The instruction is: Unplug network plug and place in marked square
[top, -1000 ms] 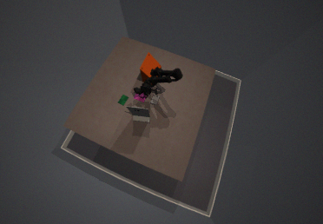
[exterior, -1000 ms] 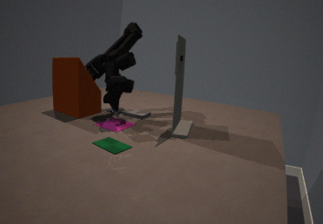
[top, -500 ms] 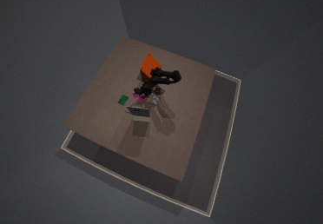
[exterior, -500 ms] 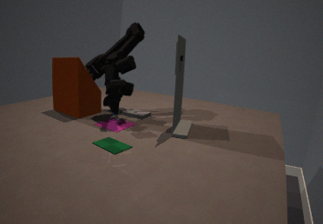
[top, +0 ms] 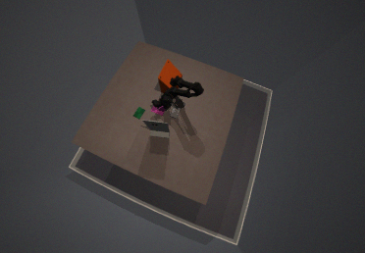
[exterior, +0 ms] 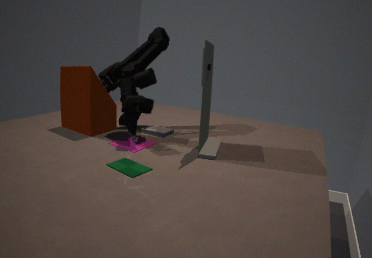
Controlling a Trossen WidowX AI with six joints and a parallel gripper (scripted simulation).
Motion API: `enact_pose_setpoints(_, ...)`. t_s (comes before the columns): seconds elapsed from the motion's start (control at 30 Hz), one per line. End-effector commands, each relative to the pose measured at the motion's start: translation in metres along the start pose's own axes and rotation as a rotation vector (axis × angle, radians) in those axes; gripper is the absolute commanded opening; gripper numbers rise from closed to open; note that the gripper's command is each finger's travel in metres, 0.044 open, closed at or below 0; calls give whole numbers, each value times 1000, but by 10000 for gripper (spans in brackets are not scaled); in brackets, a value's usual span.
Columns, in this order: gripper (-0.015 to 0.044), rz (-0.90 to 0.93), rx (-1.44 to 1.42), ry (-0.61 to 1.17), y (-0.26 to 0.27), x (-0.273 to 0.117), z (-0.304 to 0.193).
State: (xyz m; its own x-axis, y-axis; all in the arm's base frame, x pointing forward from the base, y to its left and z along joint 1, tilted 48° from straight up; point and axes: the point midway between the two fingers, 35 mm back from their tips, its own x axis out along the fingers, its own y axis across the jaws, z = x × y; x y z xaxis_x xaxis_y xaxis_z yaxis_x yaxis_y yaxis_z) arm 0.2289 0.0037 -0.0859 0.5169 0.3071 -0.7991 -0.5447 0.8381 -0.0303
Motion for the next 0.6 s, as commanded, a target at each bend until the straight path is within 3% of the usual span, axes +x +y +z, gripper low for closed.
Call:
enact_pose_setpoints(0.0,0,9,9,11,6,2,-4)
enact_pose_setpoints(0.57,0,10,9,12,9,7,0)
